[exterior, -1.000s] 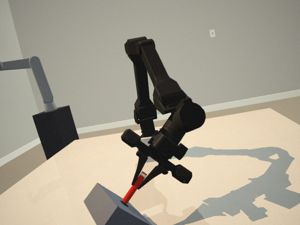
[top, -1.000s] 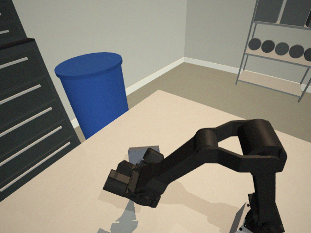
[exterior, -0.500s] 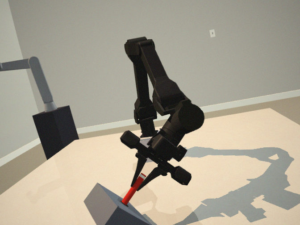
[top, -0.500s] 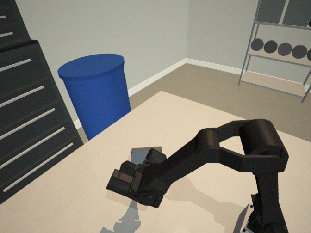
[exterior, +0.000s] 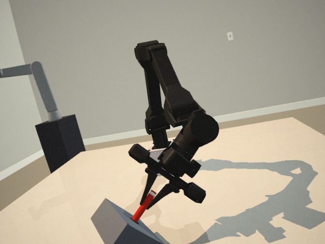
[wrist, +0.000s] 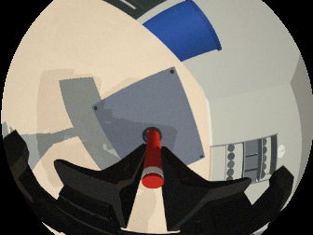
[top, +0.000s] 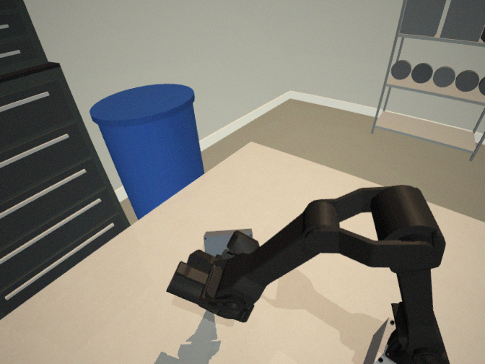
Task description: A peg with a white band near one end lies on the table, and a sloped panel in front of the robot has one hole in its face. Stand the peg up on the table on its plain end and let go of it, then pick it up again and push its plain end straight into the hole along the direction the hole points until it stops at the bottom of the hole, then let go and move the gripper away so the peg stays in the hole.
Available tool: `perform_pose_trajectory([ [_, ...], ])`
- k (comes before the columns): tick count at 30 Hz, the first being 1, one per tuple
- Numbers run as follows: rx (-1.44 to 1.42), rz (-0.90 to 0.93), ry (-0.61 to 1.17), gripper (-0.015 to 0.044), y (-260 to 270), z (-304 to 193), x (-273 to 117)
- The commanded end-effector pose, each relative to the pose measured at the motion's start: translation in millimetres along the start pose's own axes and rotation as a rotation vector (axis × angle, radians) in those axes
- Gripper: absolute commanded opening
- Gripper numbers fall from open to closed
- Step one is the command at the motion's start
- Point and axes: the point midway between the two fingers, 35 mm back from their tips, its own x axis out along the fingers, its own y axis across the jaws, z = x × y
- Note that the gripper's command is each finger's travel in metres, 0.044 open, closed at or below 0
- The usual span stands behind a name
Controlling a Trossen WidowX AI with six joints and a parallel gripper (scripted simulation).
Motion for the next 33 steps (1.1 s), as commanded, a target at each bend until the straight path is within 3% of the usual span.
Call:
perform_pose_trajectory([
  [1,-0.007,0.001,0.003,0.0000,1,-1,3],
  [33,-0.007,0.000,0.002,0.0000,0,-2,19],
])
